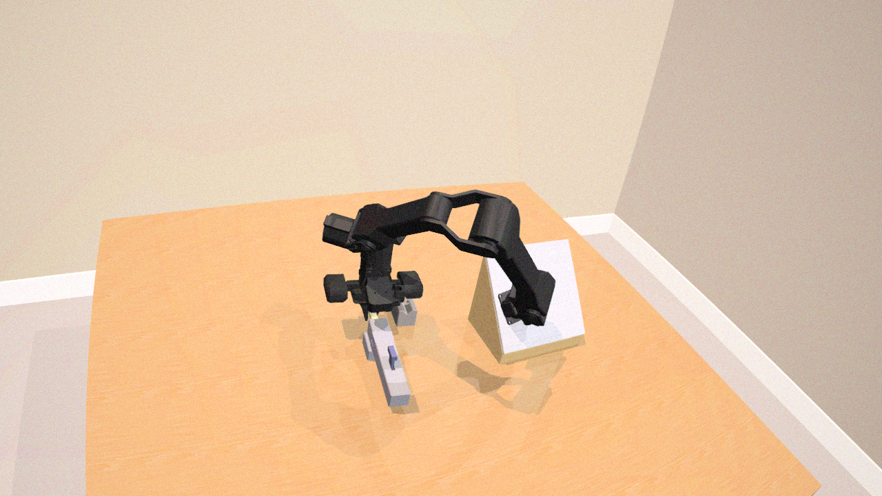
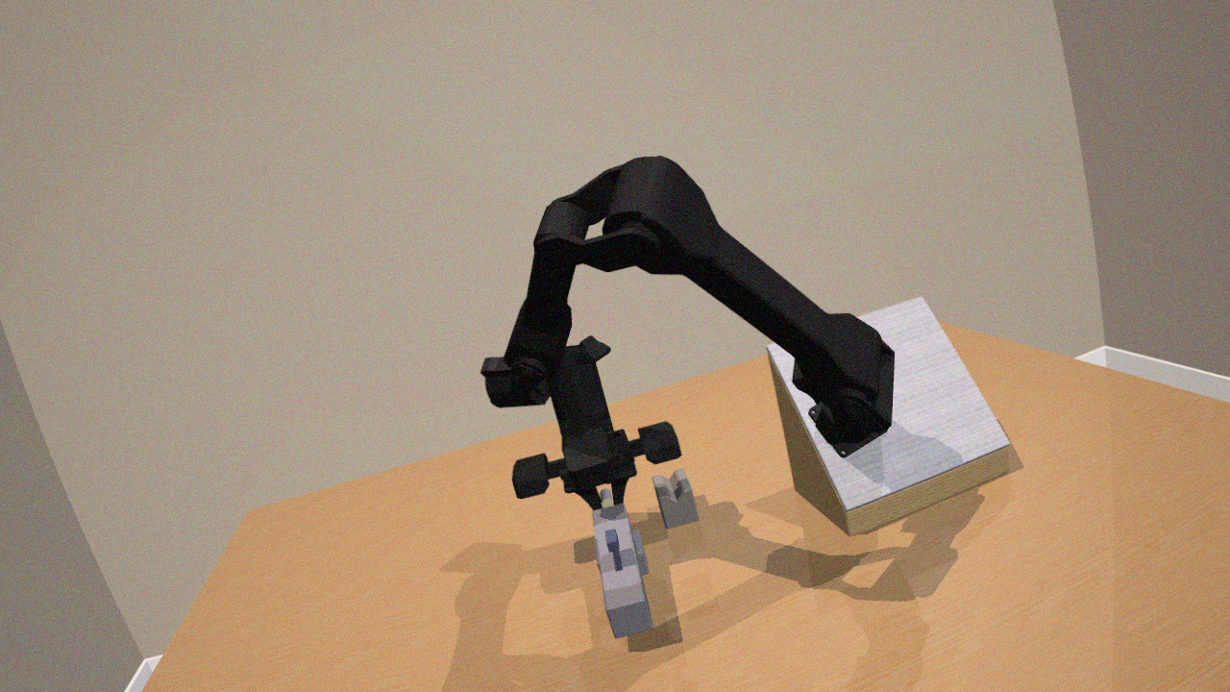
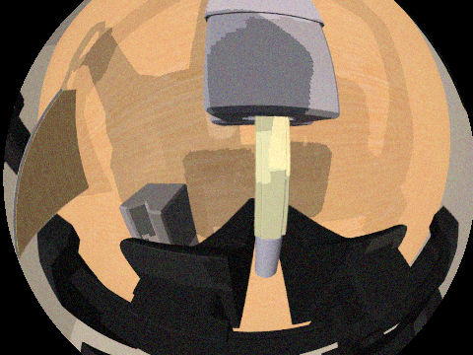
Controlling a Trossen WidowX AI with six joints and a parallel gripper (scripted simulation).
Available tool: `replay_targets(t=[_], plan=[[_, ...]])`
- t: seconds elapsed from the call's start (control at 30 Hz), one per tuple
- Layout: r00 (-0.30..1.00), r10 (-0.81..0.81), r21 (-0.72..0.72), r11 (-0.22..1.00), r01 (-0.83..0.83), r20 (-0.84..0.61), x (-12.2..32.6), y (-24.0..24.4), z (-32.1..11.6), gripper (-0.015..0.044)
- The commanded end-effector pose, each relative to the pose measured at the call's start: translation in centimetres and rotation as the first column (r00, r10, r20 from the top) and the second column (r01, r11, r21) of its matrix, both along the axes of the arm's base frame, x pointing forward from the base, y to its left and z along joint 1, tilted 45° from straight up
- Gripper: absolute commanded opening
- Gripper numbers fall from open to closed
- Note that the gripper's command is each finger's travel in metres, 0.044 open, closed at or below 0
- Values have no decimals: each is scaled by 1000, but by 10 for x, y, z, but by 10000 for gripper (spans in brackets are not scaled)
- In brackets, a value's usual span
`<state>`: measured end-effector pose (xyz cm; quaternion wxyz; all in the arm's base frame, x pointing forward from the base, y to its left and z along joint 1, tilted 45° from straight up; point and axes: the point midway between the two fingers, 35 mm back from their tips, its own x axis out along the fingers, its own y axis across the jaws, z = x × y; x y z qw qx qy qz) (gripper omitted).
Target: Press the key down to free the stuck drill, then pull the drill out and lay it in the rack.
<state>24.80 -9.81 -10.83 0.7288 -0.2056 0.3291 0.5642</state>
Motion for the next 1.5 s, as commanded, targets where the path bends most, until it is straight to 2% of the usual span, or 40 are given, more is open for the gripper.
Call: replay_targets(t=[0.0,0.43,1.47], plan=[[1000,1,0,1000,-1,0,0,0,0,0],[1000,0,4,1000,0,-1,-2,-2,2,0],[1000,0,1,1000,0,-1,-13,-34,-26,0]])
